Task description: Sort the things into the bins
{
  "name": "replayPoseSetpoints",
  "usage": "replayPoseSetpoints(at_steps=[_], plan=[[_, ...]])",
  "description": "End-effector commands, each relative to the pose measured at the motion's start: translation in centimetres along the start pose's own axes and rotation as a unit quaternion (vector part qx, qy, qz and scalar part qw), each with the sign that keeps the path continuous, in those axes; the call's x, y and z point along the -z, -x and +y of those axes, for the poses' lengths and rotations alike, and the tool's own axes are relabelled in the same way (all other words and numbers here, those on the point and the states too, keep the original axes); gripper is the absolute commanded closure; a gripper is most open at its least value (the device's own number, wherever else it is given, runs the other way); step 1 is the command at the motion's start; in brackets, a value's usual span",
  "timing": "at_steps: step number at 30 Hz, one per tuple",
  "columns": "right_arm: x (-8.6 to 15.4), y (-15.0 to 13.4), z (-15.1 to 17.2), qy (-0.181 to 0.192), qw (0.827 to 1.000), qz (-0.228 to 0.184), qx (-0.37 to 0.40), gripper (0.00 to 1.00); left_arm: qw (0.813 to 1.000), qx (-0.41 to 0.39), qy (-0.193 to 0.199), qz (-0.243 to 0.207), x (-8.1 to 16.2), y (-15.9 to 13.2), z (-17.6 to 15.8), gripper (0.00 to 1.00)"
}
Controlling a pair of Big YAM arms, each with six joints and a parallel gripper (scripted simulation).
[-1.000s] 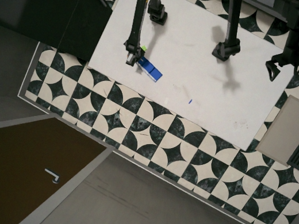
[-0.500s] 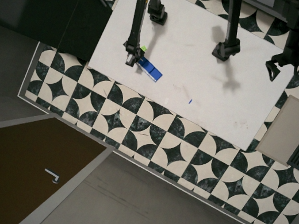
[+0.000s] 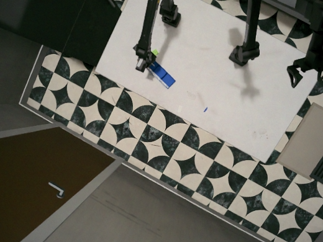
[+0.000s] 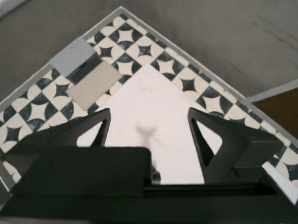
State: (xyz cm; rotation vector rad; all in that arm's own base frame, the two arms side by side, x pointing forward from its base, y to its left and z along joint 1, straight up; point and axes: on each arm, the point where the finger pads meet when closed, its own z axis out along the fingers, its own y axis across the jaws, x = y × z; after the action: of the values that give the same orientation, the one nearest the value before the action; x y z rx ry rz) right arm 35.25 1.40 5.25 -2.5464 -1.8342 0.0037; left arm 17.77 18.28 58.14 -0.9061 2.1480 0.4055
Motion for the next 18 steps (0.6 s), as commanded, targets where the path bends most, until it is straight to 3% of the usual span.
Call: replayPoseSetpoints(at_steps=[1,14,15,18], plan=[[0.9,-0.3,1.1,0.016,1.0,0.005,0.0,0.71,1.0,-0.005,-0.004,-0.021,2.3,0.8,-0.4,0.0],[0.8,-0.4,1.1,0.016,1.0,0.005,0.0,0.71,1.0,-0.005,-0.004,-0.021,2.3,0.8,-0.4,0.0],[0.5,0.7,-0.1,0.018,1.0,0.004,0.025,0.47,1.0,-0.005,-0.004,-0.021,2.3,0.8,-0.4,0.0],[0.5,2.2,-2.8,0.005,0.995,0.001,0.1,0.47,1.0,-0.005,-0.004,-0.021,2.3,0.8,-0.4,0.0]])
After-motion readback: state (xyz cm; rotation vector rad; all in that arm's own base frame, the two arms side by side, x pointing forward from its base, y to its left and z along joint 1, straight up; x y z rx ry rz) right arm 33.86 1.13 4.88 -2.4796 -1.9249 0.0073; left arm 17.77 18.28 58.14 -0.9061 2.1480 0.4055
